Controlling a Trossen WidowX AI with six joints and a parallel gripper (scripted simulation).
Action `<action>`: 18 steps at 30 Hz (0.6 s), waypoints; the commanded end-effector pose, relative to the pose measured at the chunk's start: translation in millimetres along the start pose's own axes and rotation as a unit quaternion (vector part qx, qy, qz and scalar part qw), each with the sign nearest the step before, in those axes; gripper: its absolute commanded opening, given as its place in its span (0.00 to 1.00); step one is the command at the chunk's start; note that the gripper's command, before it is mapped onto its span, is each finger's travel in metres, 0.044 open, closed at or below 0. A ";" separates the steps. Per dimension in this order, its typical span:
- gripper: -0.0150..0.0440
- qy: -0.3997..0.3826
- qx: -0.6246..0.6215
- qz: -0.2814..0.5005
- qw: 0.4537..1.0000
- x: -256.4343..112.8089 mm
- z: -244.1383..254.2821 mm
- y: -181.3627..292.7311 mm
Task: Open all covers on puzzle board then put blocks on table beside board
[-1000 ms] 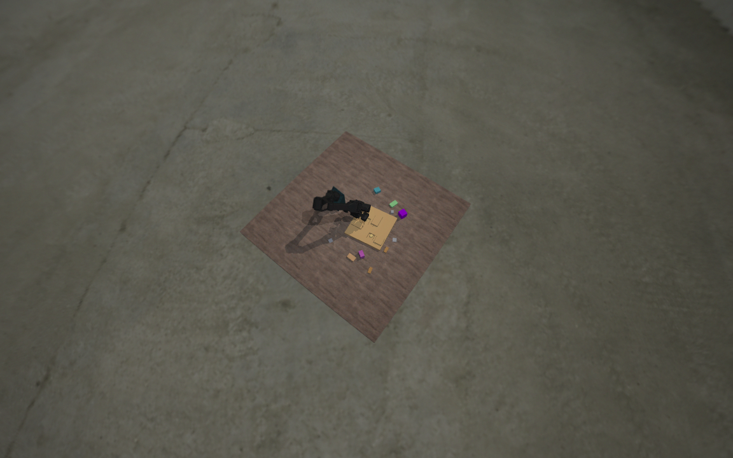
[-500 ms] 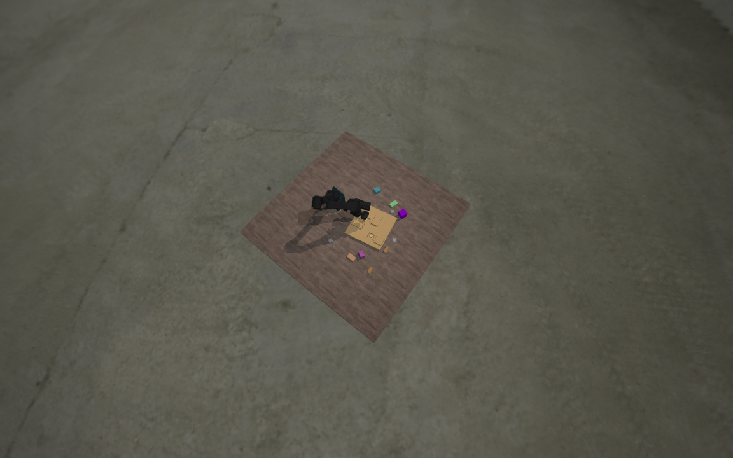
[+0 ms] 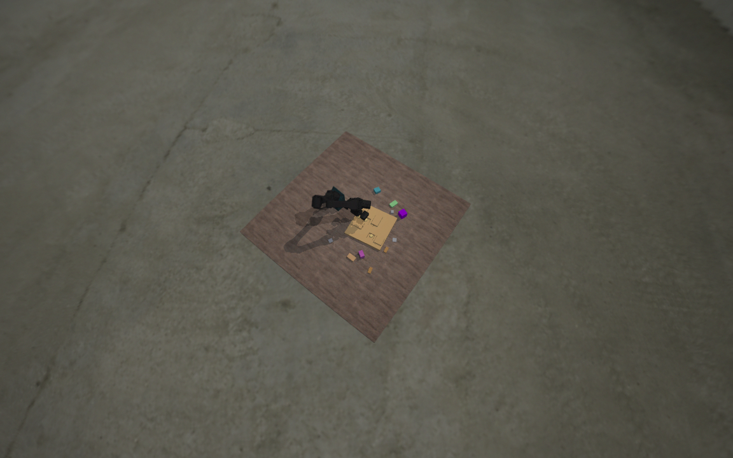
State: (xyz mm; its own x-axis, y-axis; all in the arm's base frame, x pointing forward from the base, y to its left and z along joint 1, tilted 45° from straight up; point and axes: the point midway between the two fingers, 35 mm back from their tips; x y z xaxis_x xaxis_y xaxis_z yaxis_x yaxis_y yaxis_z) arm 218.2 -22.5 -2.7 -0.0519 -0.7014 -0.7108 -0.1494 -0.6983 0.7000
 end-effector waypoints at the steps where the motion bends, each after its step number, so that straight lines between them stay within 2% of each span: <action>1: 0.25 0.000 0.136 -0.001 0.991 -2.9 -9.6 -10.6; 4: 0.25 0.000 0.273 -0.002 0.962 -5.5 -17.9 -20.1; 8: 0.25 -0.001 0.446 -0.003 0.895 -8.4 -28.2 -33.4; 14: 0.25 -0.004 0.675 -0.003 0.738 -11.7 -42.1 -54.8; 18: 0.25 -0.005 0.758 -0.004 0.653 -13.1 -48.9 -66.4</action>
State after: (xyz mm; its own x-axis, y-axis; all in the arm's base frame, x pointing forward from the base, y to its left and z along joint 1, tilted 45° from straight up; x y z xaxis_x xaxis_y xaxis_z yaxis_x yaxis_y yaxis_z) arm 252.1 0.0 -17.4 -0.0485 -0.6998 -0.7127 -0.9033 -0.2737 0.3302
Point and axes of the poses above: the point midway between the two fingers, 35 mm back from their tips, its own x axis out along the fingers, its own z axis across the jaws, y = z × x, and after that the axes turned 12 degrees about x, right-handed
